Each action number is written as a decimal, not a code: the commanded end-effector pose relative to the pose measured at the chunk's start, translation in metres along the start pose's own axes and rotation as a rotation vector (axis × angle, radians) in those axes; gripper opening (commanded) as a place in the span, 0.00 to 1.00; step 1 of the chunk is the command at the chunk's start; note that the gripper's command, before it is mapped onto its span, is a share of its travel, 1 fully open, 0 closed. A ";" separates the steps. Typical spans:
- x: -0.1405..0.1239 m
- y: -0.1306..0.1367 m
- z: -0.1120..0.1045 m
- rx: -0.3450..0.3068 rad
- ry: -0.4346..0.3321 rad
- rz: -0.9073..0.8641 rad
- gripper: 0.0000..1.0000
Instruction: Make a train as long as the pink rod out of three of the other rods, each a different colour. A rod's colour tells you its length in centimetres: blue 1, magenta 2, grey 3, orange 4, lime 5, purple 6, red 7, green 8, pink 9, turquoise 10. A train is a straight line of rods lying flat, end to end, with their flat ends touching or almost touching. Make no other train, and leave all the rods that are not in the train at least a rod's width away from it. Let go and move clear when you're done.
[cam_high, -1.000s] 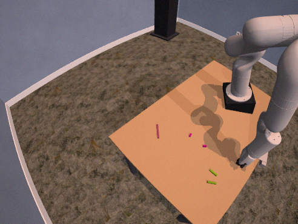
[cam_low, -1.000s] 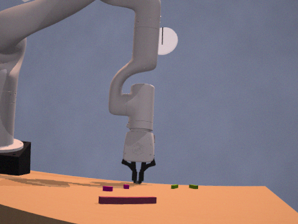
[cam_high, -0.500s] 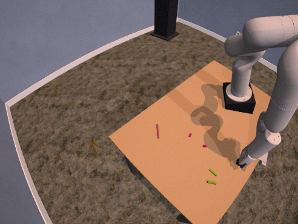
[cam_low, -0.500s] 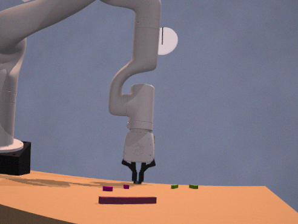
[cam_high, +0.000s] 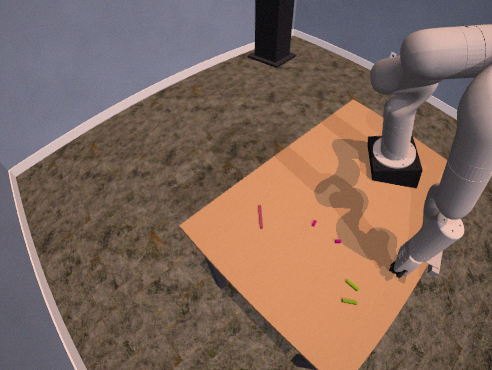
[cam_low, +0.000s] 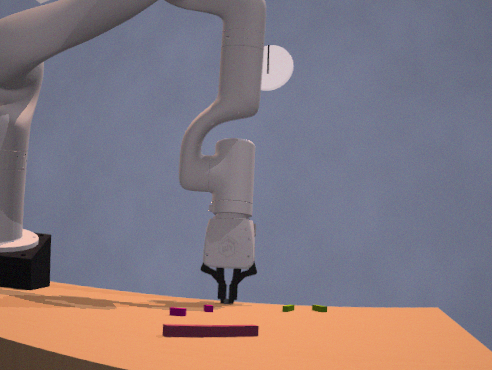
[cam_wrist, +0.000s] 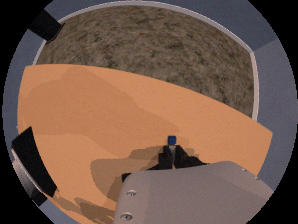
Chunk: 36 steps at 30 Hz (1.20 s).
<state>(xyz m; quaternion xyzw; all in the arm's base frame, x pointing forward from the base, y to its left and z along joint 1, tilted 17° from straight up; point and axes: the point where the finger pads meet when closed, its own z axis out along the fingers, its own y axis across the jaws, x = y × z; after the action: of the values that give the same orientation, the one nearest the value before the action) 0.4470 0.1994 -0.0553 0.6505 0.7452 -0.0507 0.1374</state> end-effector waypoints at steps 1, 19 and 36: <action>0.000 0.001 -0.001 -0.001 0.001 0.000 0.04; 0.000 0.001 -0.001 -0.001 0.001 0.000 0.20; 0.000 0.001 -0.006 -0.001 0.001 0.000 0.24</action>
<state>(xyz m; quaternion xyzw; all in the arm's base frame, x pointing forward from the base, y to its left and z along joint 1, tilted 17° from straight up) 0.4468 0.1995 -0.0545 0.6505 0.7452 -0.0508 0.1374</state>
